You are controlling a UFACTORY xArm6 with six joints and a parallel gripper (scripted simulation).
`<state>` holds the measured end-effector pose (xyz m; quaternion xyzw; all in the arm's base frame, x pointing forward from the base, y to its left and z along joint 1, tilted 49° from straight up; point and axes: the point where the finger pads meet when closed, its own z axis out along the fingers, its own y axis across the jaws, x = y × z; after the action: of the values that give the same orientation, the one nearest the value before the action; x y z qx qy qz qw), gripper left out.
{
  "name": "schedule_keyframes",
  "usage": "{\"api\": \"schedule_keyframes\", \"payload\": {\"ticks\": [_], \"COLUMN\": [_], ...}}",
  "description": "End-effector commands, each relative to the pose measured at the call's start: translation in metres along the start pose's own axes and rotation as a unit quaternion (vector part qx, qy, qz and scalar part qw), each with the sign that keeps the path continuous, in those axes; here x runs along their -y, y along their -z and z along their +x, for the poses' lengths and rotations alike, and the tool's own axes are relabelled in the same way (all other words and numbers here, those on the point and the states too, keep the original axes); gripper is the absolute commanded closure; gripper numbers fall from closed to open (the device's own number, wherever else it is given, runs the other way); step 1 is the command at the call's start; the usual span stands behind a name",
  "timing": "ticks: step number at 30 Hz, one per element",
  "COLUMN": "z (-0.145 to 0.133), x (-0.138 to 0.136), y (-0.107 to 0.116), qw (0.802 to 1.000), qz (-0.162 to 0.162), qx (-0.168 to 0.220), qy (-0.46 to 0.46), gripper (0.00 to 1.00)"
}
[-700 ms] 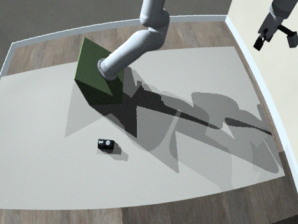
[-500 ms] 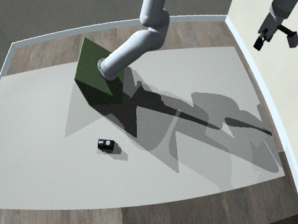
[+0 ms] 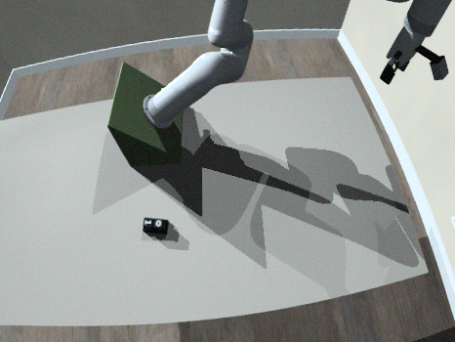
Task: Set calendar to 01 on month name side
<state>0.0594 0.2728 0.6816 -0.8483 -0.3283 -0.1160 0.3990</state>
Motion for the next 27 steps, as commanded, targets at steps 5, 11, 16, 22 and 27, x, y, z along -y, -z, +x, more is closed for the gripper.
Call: {"api": "schedule_keyframes", "payload": {"ticks": [5,11,16,22,27], "z": [0.056,0.086,0.102,0.114,0.115], "x": [-0.07,-0.135,-0.192,-0.26,-0.324], "y": [-0.053,-0.086,-0.108,-0.129,-0.143], "qw": [0.993,0.976,0.957,0.933,0.903], "qz": [-0.029,-0.047,-0.057,-0.065,-0.071], "qx": [0.014,0.021,0.025,0.026,0.025], "qy": [-0.116,-0.21,-0.284,-0.352,-0.424], "gripper": [0.0,0.0,0.0,0.0,0.0]}}
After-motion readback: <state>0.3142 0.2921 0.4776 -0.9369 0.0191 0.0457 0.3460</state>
